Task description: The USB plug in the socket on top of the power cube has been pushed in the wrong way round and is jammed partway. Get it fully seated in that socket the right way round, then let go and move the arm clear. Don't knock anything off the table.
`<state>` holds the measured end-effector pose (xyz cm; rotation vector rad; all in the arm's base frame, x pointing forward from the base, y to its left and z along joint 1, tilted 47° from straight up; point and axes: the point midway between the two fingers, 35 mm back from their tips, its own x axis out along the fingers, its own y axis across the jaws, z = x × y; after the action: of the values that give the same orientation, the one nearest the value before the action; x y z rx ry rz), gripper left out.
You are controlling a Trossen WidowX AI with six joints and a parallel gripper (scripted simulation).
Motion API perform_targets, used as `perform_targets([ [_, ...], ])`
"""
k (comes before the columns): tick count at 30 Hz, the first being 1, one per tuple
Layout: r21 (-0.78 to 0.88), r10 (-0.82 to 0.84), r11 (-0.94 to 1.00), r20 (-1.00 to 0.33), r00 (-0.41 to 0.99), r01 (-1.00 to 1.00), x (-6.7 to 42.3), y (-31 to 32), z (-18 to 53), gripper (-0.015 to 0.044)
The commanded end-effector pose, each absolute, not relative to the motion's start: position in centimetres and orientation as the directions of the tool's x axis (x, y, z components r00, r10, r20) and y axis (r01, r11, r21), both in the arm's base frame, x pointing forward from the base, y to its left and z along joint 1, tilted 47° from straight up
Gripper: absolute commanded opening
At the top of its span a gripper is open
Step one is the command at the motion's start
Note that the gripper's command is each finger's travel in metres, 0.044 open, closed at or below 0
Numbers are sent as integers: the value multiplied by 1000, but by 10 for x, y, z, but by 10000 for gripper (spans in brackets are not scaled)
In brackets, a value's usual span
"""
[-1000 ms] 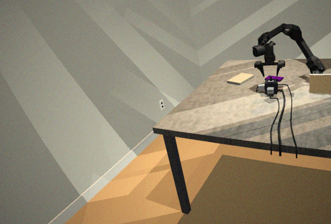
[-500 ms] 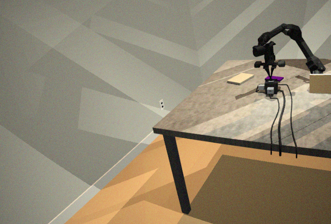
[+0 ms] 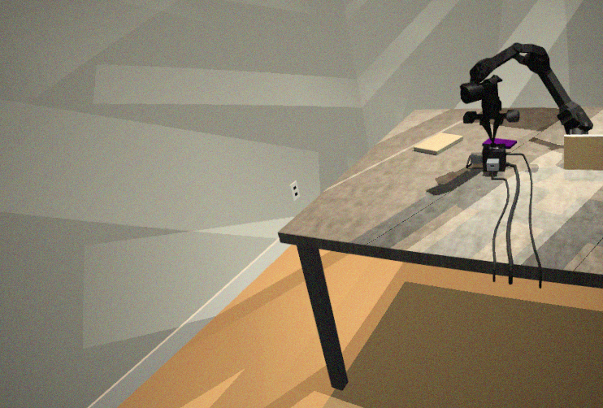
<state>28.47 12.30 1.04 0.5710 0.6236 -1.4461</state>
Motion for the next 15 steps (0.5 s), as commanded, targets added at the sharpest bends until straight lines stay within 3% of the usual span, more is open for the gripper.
perform_targets([
  [1,-16,-718,49,-695,24,999,285,123,10,0],
  [15,-16,-718,49,-695,24,999,284,130,17,0],
])
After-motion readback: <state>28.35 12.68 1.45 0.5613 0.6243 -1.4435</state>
